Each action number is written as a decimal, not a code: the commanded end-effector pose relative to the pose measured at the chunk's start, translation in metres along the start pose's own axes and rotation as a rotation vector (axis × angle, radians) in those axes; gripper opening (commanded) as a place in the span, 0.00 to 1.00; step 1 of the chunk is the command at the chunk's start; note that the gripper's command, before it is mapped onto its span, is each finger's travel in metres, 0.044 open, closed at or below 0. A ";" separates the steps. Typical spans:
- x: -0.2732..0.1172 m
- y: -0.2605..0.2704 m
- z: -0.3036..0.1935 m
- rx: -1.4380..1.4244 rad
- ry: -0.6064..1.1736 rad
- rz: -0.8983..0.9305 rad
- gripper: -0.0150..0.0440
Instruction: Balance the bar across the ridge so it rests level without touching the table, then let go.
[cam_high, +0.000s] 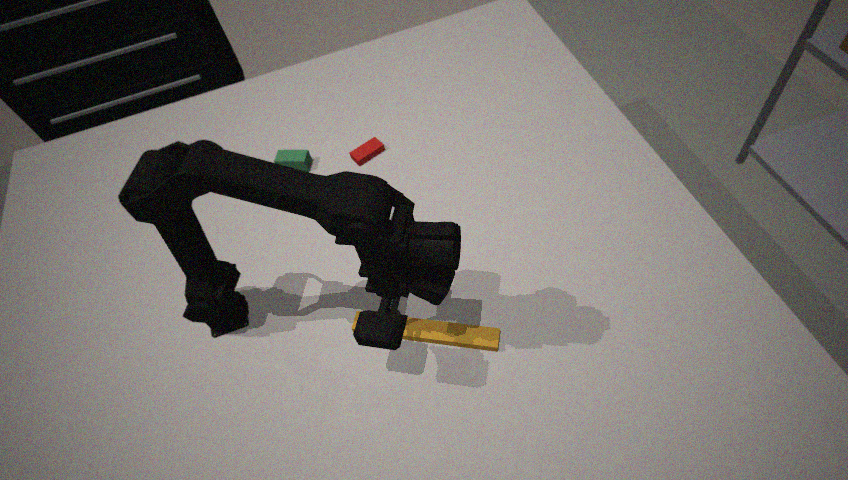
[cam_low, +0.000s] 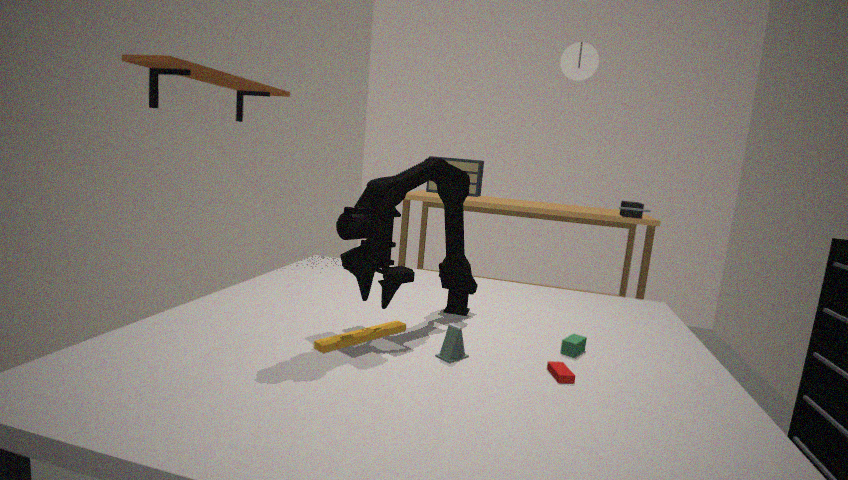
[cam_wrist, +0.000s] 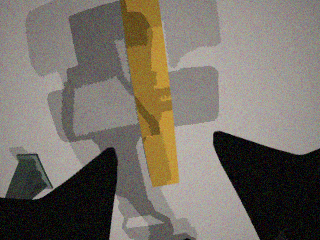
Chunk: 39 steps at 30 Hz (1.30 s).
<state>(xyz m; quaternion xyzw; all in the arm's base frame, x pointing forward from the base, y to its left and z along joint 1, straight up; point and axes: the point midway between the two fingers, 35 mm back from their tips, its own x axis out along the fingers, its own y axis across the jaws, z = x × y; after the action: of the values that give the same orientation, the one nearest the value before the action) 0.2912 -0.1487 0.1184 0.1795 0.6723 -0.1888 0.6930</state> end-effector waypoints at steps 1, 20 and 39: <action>0.011 0.001 0.000 -0.009 0.003 0.007 0.79; 0.056 0.002 -0.001 -0.009 0.003 0.007 0.79; 0.070 0.002 -0.001 -0.009 0.003 0.007 0.79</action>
<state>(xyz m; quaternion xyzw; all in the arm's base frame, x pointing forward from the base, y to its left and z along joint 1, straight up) 0.2922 -0.1489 0.0491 0.1781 0.6743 -0.1860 0.6921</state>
